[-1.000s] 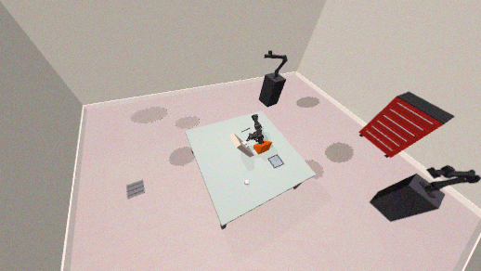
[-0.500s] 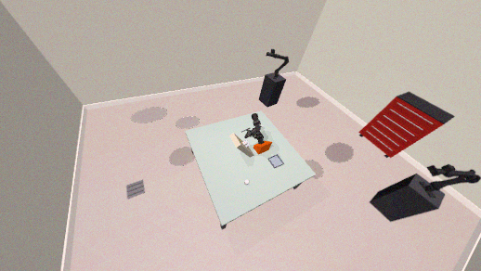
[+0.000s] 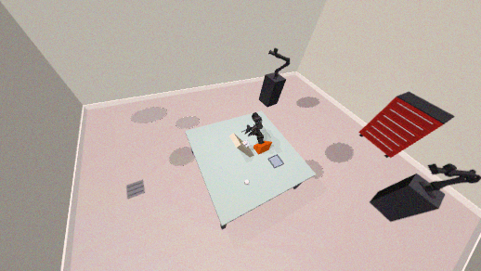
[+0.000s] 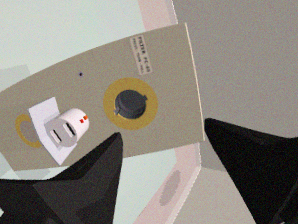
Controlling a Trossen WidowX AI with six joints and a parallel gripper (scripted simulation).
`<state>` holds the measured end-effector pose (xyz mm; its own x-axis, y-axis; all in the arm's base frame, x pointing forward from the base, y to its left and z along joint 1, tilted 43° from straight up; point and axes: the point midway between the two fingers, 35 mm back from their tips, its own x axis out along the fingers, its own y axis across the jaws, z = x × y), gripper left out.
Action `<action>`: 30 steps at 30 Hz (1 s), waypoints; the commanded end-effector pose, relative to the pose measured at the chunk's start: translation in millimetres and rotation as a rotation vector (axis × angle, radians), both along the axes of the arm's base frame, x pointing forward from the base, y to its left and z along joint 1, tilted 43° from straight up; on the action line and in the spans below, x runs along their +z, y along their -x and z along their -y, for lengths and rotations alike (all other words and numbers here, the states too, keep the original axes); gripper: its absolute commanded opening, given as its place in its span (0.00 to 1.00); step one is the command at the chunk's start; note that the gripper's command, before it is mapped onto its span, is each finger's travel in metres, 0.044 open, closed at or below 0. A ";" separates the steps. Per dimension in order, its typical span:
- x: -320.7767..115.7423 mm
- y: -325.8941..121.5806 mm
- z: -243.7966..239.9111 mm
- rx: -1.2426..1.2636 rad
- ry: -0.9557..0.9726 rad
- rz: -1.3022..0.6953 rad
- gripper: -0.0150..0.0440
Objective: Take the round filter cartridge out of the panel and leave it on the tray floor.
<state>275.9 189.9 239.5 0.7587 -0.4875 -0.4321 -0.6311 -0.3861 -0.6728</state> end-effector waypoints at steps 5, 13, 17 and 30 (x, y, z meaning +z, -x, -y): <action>-36.4 12.5 32.2 -0.415 -0.460 0.216 0.77; -68.1 32.7 65.0 -0.906 -0.874 0.552 0.77; -73.4 37.1 71.0 -0.998 -0.938 0.628 0.77; -80.0 31.7 77.1 -0.998 -0.939 0.626 0.77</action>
<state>243.4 117.4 163.5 0.4741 -0.6334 -0.6116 0.1071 0.7310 -0.6739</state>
